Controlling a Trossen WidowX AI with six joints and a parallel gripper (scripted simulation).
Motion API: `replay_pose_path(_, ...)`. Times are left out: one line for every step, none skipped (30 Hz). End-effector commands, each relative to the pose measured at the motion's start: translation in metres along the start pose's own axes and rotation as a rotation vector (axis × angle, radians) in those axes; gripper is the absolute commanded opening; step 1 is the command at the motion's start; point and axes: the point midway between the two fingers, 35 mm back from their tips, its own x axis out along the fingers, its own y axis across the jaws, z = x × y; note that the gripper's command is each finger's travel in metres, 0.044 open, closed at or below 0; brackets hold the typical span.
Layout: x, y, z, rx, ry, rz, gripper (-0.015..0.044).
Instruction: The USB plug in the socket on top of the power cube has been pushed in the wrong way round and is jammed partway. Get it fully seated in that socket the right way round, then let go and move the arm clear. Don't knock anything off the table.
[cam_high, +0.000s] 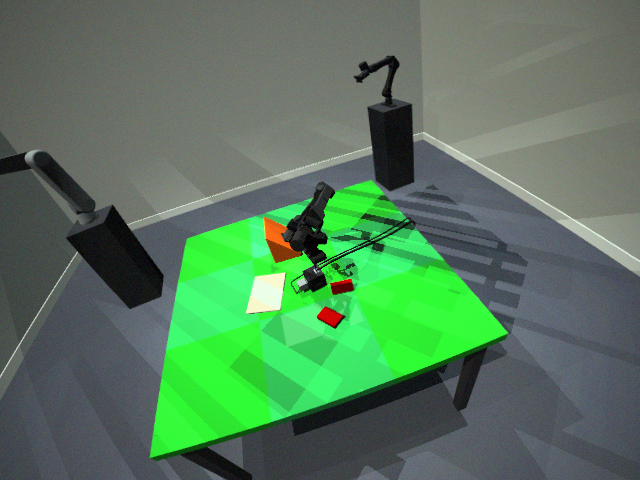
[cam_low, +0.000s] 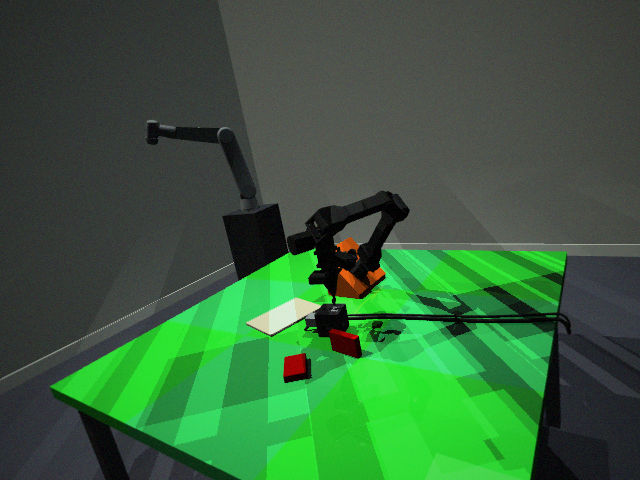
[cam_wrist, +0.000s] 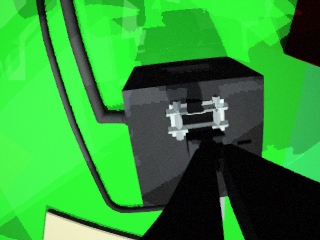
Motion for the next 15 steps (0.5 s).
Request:
replay_pose_path(0.0006,-0.0005,0.0004,0.005,-0.001,-0.003,0.0000)
replay_pose_path(0.0007,-0.0005,0.0005,0.005,-0.001,-0.003,0.0000)
replay_pose_path(0.0008,-0.0005,0.0006,0.006,-0.001,-0.003,0.0000)
replay_pose_path(0.0010,-0.0005,0.0007,0.006,-0.001,-0.003,0.0000)
replay_pose_path(0.0011,-0.0005,0.0008,0.006,-0.001,-0.003,0.0000)
replay_pose_path(0.0012,-0.0005,0.0009,0.007,-0.001,-0.003,0.0000)
replay_pose_path(0.0013,-0.0005,0.0010,0.007,-0.001,-0.003,0.0000)
replay_pose_path(0.0014,-0.0005,0.0011,0.008,-0.001,-0.003,0.0000)
replay_pose_path(0.0016,-0.0005,0.0012,0.008,-0.001,-0.003,0.0000)
replay_pose_path(0.0017,-0.0005,0.0014,0.009,-0.001,-0.003,0.0000)
replay_pose_path(0.0018,-0.0005,0.0015,0.009,-0.001,-0.003,0.0000)
replay_pose_path(0.0019,-0.0005,0.0016,0.010,-0.001,-0.003,0.0000)
replay_pose_path(0.0020,-0.0006,0.0017,0.010,-0.001,-0.003,0.0000)
replay_pose_path(0.0022,-0.0006,0.0018,0.010,-0.001,-0.003,0.0000)
replay_pose_path(0.0023,-0.0006,0.0019,0.011,-0.001,-0.003,0.0000)
